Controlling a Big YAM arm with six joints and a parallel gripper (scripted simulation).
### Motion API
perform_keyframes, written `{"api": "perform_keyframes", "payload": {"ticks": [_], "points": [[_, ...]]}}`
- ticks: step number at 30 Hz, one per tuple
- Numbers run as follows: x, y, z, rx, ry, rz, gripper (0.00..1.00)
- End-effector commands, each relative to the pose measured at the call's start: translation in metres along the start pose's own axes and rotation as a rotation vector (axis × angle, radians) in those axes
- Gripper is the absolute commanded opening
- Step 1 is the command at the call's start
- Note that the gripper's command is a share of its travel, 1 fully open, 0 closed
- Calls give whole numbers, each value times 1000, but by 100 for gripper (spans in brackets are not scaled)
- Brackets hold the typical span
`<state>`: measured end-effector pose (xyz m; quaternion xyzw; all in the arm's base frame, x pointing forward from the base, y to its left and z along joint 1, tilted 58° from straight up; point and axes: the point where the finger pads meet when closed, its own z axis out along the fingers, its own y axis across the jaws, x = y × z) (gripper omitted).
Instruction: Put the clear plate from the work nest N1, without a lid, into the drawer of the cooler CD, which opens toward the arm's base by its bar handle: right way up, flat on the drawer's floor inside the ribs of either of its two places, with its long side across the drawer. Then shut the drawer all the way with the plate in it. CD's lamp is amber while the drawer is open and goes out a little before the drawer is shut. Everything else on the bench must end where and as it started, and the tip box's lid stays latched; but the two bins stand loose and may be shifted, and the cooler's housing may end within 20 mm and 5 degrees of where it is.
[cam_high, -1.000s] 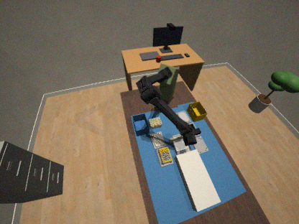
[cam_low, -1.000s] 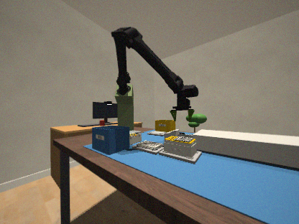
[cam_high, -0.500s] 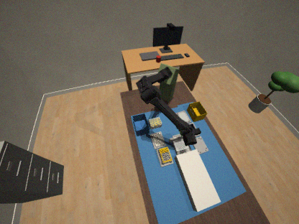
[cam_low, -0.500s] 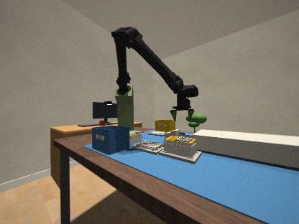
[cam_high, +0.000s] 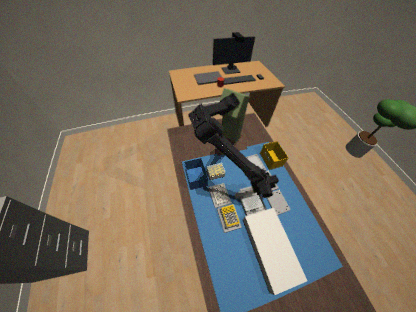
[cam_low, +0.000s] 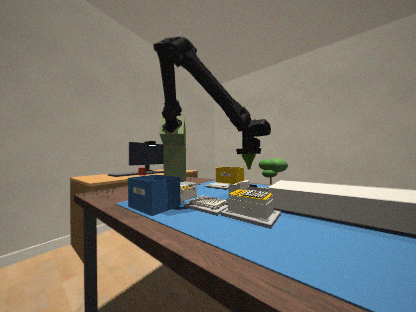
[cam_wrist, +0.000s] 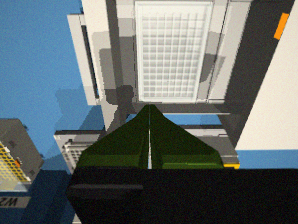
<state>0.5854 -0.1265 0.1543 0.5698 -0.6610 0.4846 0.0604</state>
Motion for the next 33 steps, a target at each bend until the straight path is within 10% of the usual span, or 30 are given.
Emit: {"api": "perform_keyframes", "payload": {"ticks": [1, 33], "points": [[15, 6, 0, 15, 8, 18, 0], [6, 125, 19, -3, 5, 0, 0]]}}
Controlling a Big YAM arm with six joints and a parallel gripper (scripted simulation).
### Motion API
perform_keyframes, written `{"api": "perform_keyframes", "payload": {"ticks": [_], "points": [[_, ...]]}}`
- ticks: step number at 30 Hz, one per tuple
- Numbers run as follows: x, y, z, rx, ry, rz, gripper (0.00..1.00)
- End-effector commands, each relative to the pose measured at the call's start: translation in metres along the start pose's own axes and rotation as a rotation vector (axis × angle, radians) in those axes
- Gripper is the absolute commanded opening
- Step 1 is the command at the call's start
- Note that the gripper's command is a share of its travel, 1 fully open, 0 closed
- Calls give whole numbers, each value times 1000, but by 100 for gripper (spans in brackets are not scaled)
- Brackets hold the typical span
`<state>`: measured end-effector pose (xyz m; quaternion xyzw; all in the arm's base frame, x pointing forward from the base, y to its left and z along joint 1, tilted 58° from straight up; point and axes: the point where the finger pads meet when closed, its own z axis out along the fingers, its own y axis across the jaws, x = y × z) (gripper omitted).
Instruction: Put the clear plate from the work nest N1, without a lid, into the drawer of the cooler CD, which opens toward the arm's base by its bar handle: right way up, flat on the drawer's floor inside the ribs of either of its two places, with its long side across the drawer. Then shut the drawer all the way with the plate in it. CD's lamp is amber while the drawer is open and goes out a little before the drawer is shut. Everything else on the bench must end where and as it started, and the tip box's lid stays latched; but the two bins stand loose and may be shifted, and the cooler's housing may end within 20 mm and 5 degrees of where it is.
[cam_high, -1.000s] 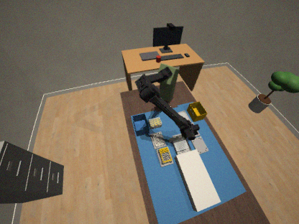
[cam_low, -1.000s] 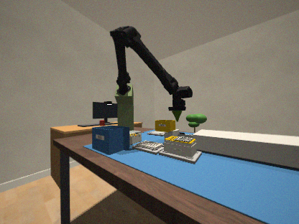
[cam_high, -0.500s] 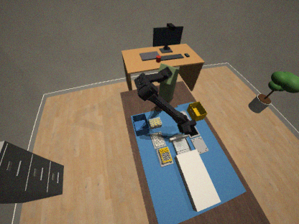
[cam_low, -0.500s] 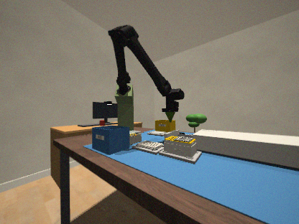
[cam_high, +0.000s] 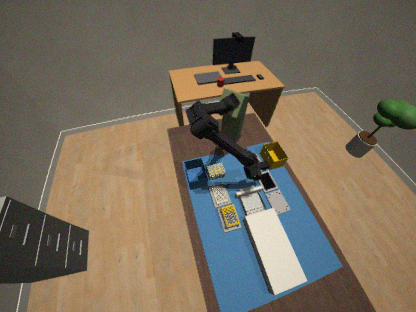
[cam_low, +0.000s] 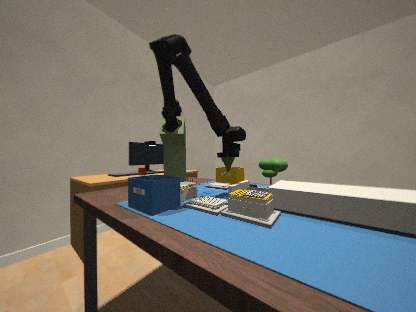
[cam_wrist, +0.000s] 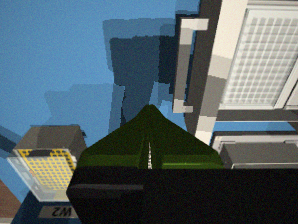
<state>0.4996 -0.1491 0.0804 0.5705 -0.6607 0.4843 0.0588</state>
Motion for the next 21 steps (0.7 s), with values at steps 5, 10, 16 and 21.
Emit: {"api": "perform_keyframes", "payload": {"ticks": [5, 10, 16, 21], "points": [[10, 2, 5, 5, 12, 11, 0], [8, 12, 5, -14, 7, -5, 0], [8, 9, 5, -11, 8, -2, 0], [8, 9, 5, -11, 8, -2, 0]]}}
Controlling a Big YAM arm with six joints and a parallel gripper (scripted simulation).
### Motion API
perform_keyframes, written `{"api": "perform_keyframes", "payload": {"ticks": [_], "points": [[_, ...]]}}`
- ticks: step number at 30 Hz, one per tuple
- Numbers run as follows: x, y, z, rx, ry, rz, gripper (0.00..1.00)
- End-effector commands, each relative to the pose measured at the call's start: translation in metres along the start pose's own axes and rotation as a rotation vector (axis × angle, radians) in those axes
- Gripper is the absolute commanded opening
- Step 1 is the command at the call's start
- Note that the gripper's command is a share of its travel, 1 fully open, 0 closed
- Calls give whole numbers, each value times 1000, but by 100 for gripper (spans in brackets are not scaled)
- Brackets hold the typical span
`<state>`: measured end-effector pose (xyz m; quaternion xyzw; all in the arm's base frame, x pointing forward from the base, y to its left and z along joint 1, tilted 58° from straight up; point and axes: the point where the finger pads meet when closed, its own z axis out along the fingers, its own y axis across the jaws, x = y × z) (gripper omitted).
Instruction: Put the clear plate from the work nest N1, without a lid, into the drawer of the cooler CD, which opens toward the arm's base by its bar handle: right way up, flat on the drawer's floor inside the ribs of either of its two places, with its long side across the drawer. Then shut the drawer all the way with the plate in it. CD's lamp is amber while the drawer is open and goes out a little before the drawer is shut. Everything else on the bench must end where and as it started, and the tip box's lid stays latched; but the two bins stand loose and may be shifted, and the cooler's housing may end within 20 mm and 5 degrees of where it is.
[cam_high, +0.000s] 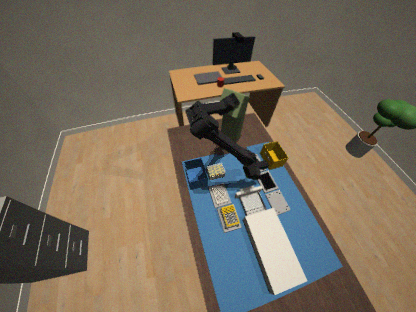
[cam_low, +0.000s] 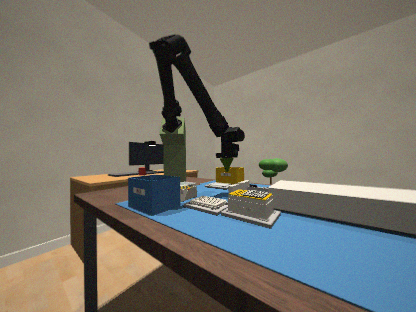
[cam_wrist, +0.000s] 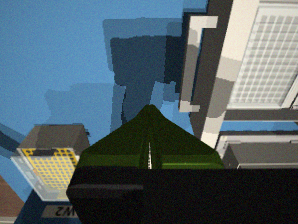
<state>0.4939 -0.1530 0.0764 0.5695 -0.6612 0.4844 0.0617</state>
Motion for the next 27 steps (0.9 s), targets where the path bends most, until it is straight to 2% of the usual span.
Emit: {"api": "perform_keyframes", "payload": {"ticks": [1, 25, 27], "points": [[6, 2, 3, -7, 3, -1, 0], [6, 2, 3, -7, 3, -1, 0], [3, 1, 9, -3, 3, -1, 0]]}}
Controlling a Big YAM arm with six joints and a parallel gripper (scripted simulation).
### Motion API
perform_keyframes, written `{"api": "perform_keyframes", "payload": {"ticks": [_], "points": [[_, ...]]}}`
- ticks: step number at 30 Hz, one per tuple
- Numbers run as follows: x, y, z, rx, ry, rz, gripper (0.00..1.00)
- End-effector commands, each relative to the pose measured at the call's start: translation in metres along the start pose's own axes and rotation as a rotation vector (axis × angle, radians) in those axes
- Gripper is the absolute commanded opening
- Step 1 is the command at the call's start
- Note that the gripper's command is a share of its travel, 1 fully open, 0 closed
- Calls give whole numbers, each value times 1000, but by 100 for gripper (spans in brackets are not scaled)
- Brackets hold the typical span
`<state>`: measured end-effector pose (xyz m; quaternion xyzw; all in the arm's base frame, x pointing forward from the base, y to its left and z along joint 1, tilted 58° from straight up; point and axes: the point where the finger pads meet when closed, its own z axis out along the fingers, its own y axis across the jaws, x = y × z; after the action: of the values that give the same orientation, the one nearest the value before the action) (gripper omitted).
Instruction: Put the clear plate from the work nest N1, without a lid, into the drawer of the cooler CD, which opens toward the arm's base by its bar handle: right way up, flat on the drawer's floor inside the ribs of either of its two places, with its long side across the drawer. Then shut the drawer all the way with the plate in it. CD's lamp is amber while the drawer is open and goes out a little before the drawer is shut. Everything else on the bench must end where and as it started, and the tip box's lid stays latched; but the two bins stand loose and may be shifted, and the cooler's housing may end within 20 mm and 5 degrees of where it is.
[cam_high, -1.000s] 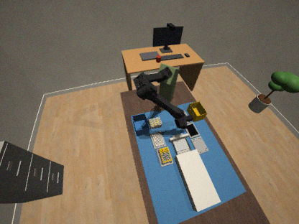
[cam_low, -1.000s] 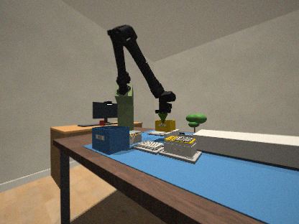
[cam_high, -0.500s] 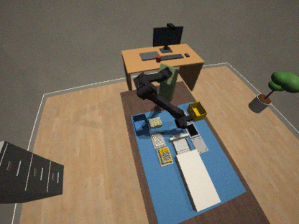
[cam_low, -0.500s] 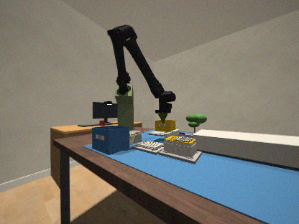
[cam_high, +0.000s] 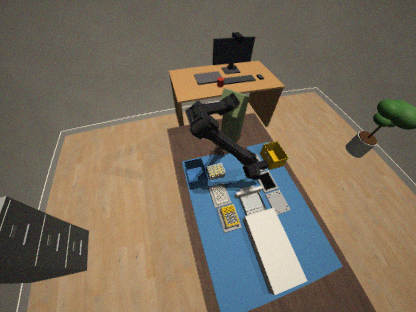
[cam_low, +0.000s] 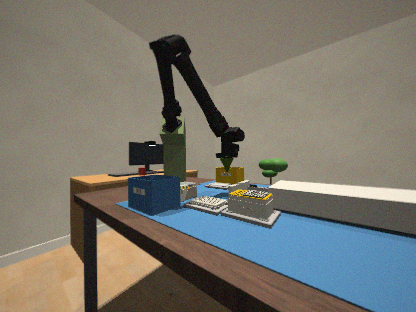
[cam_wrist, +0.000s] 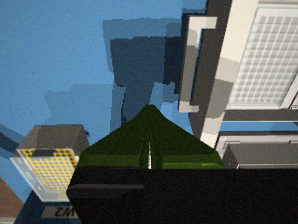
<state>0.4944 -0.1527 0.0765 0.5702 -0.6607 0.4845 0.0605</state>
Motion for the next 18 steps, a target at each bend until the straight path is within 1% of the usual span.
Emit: {"api": "perform_keyframes", "payload": {"ticks": [1, 18], "points": [[3, 1, 10, -4, 5, 0, 0], [4, 1, 30, -4, 5, -1, 0]]}}
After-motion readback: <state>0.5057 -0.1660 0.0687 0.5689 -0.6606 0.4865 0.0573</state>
